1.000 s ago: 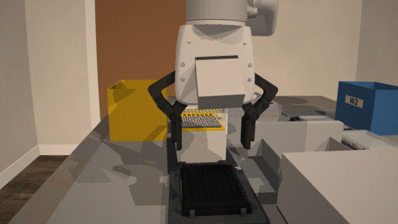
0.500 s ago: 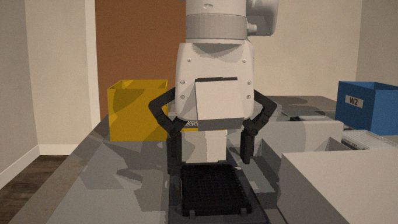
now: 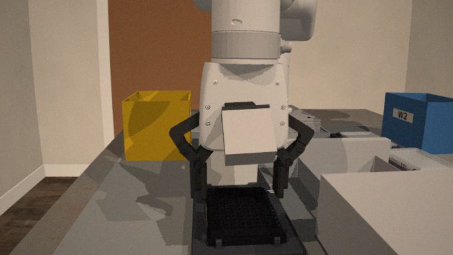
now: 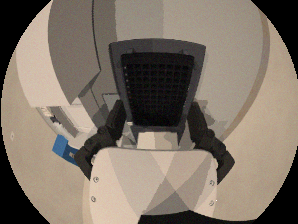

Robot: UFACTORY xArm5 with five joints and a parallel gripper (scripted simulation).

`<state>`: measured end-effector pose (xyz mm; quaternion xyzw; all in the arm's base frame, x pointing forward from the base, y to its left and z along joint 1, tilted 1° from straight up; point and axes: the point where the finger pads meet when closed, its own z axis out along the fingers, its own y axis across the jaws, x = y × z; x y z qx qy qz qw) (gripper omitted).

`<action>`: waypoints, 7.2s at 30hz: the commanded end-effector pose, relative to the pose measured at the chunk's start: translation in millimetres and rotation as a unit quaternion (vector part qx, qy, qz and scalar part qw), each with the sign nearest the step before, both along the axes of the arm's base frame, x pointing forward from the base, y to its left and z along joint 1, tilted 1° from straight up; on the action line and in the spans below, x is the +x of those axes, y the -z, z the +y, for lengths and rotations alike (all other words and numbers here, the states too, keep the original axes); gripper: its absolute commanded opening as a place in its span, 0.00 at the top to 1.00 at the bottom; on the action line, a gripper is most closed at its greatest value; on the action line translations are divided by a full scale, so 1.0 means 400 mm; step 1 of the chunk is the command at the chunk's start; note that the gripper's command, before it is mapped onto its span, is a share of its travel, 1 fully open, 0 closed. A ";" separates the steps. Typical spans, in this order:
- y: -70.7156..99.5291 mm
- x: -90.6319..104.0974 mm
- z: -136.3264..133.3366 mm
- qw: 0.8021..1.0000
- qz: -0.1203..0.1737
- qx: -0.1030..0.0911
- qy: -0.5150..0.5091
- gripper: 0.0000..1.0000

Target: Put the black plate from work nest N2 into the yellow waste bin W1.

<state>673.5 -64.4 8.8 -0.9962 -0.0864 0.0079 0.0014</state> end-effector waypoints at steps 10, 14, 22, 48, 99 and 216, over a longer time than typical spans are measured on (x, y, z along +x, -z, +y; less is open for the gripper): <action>0.005 0.003 0.000 1.000 -0.002 0.000 0.000 0.00; 0.010 0.003 0.000 1.000 -0.002 0.000 0.000 0.00; 0.023 0.003 0.000 1.000 -0.002 0.000 0.000 0.00; 0.045 0.003 0.000 1.000 -0.002 0.000 0.000 0.00; 0.042 0.003 0.000 1.000 -0.002 0.000 0.000 1.00; -0.258 0.006 -0.002 1.000 -0.002 0.000 0.000 1.00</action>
